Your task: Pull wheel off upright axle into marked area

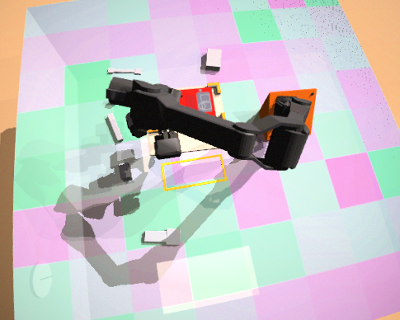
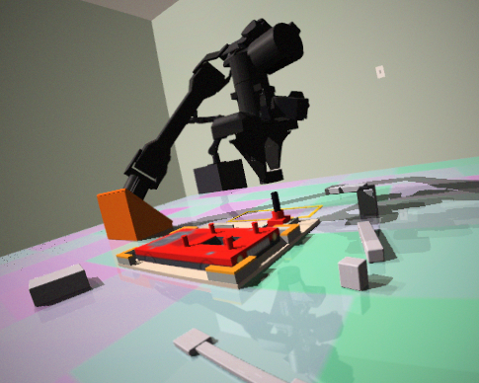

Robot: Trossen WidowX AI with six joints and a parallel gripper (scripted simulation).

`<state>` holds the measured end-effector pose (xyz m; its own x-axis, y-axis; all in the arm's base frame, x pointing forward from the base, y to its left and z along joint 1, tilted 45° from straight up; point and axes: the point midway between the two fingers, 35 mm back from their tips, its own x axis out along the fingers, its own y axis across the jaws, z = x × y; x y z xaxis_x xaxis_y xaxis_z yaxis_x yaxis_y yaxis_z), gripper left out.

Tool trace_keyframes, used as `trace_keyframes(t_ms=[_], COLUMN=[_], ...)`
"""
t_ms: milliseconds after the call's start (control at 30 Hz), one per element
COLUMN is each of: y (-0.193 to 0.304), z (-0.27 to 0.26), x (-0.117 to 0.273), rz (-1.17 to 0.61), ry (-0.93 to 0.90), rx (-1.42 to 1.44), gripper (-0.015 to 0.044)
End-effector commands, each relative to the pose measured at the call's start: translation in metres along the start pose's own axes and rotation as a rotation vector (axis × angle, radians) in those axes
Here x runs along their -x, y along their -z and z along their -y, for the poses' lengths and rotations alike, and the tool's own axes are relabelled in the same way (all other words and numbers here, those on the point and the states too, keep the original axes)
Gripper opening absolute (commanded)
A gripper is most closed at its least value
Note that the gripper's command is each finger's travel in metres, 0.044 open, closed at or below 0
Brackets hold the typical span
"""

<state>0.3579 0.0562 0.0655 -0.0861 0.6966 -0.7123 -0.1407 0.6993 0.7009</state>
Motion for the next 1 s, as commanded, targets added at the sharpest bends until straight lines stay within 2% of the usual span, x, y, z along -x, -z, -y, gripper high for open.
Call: trace_keyframes(t_ms=[0,967], y=[0.0,0.052], z=[0.0,-0.087], x=[0.02,0.021], rz=[0.01,0.007], ry=[0.006,0.003], rx=[0.003,0.0], gripper=[0.0,0.0])
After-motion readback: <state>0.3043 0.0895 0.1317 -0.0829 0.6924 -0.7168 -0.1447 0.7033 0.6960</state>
